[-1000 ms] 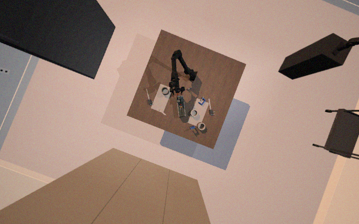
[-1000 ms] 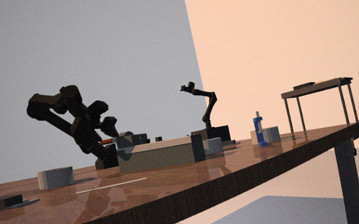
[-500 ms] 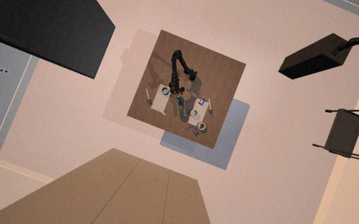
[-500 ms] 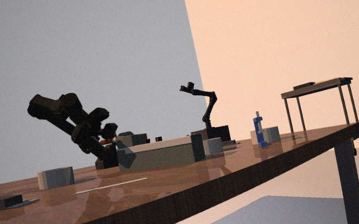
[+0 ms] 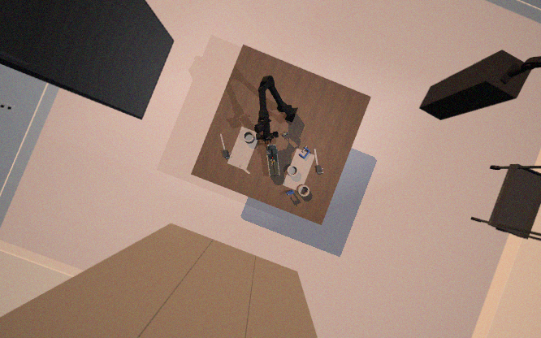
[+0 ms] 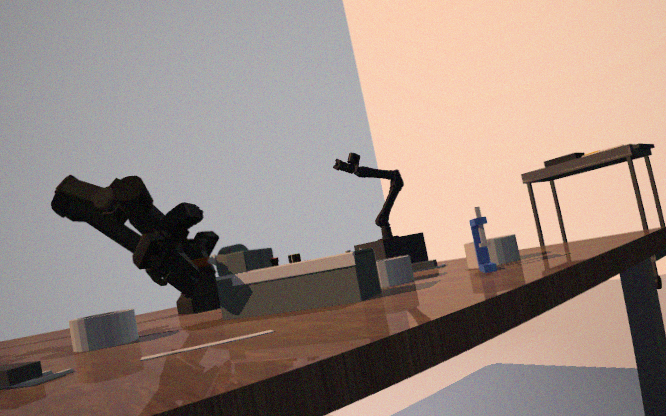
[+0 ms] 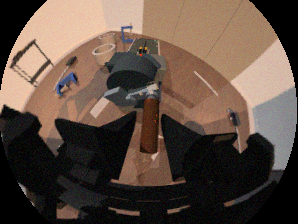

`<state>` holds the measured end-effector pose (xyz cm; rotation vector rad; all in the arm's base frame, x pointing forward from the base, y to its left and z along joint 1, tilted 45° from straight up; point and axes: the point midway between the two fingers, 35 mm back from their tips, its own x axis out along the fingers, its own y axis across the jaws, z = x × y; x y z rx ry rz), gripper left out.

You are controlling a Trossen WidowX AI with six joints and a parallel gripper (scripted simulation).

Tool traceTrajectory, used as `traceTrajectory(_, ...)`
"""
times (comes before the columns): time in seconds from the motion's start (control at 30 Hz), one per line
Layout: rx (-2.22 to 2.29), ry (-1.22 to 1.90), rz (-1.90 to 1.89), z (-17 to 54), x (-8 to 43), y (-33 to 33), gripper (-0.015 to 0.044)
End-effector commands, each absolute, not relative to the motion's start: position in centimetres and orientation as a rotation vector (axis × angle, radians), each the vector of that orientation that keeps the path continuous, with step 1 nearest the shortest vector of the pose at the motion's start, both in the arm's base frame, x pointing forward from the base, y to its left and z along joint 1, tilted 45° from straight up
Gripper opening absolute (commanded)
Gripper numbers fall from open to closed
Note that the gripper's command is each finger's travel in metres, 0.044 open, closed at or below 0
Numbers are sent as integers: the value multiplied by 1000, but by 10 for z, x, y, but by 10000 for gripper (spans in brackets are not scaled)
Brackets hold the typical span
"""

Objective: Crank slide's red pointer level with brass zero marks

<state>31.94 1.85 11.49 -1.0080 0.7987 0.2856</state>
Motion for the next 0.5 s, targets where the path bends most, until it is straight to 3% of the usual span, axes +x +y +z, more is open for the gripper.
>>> traceTrajectory(0.0,-1010,795,291,115,320,19,72)
traceTrajectory(0.1,-1010,795,291,115,320,19,0)
traceTrajectory(0.47,-1010,795,291,114,320,17,0)
